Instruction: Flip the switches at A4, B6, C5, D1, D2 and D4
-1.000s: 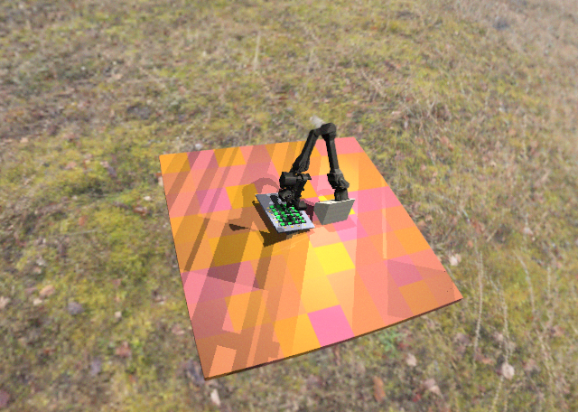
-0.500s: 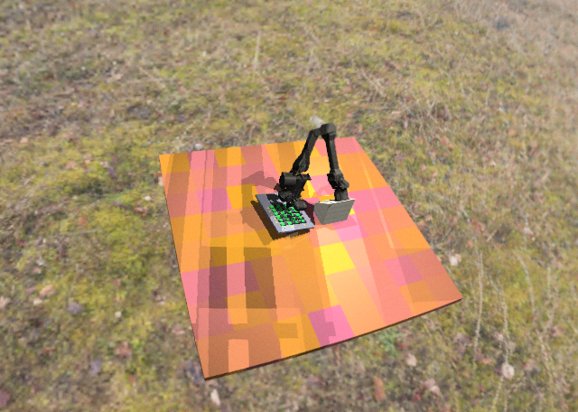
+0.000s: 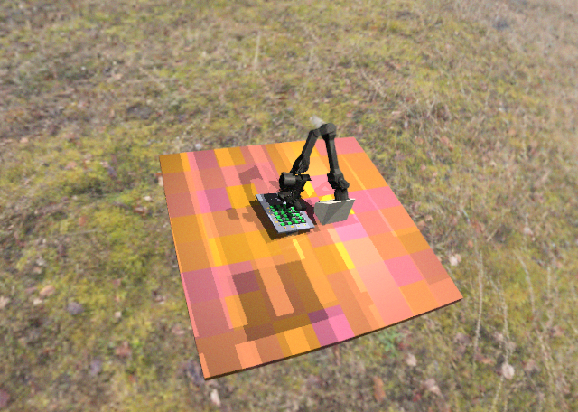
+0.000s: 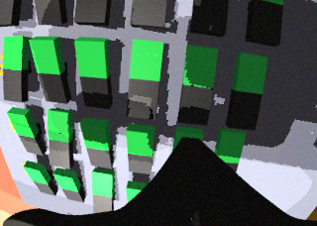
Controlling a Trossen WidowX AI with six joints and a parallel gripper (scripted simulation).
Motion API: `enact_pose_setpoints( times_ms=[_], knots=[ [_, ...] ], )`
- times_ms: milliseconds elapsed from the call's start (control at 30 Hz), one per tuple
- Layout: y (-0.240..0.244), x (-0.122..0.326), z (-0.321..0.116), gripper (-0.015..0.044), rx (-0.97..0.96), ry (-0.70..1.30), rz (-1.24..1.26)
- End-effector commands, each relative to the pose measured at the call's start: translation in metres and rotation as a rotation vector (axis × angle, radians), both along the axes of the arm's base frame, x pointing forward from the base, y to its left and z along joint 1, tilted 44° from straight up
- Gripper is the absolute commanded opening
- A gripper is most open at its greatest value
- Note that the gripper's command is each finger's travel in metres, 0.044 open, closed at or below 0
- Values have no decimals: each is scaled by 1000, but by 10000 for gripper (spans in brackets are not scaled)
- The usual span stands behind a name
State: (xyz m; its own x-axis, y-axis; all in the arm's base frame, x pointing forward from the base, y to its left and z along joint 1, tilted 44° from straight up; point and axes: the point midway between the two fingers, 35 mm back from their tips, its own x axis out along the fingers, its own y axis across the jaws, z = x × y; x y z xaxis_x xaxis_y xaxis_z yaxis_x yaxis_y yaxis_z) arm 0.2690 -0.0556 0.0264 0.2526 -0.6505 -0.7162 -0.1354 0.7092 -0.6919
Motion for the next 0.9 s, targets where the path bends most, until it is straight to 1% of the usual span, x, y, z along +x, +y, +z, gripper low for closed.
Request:
enact_pose_setpoints(
  times_ms=[0,267,333,467,633,700,867],
  knots=[
    [-1,0,-1,0,2,3,1],
    [-1,0,-2,0,2,3,1],
    [7,-2,6,0,3,-1,2],
    [39,-17,42,0,8,-13,18],
    [41,-19,44,0,8,-14,19],
    [48,-22,37,0,13,-12,20],
    [90,-57,-13,0,20,-8,20]
  ],
)
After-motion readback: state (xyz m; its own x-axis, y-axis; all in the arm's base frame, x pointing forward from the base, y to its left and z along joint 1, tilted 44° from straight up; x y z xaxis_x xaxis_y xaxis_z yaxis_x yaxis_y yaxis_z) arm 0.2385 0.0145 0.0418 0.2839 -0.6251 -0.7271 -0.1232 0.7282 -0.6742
